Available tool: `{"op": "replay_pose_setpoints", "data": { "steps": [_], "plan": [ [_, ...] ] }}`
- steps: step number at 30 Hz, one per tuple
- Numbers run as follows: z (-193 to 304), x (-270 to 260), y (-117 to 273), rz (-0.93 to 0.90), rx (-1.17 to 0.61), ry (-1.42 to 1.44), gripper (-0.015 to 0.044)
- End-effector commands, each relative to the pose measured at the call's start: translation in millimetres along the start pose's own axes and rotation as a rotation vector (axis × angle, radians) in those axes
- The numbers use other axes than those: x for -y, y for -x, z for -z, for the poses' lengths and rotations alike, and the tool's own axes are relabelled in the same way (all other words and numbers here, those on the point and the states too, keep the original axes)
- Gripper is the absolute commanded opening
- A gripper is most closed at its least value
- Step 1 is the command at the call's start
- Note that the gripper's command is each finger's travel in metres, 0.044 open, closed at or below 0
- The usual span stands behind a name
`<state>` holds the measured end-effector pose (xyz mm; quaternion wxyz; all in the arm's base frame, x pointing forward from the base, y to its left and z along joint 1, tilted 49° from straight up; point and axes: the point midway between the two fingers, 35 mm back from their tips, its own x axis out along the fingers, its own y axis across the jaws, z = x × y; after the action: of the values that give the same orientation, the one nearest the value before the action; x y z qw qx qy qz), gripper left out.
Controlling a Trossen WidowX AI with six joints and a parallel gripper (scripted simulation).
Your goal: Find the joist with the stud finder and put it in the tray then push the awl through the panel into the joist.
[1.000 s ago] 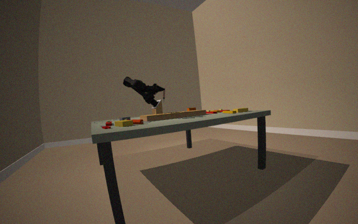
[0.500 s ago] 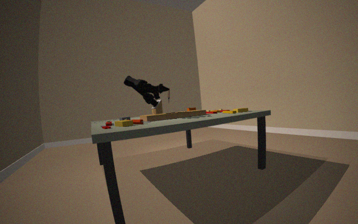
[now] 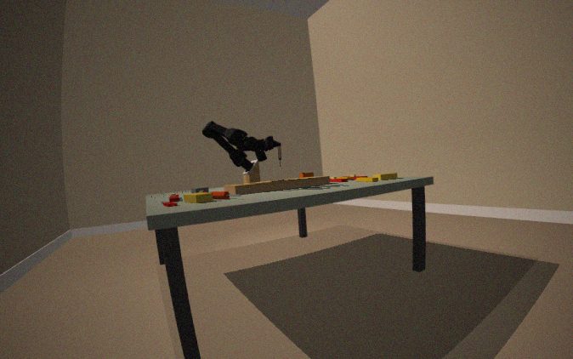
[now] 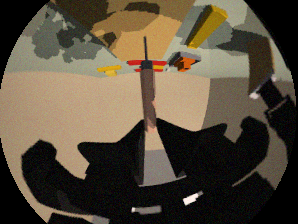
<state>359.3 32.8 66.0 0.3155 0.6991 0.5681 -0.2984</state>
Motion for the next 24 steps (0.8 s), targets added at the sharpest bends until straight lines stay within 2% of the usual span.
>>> {"op": "replay_pose_setpoints", "data": {
  "steps": [1,8,24],
  "plan": [
    [-4,-8,-15,0.037,-0.023,-0.007,0.0000],
    [-11,-16,-36,0.084,-0.043,-0.027,0.0000],
    [-20,-16,-36,0.085,-0.043,-0.028,0.0000]
  ]
}}
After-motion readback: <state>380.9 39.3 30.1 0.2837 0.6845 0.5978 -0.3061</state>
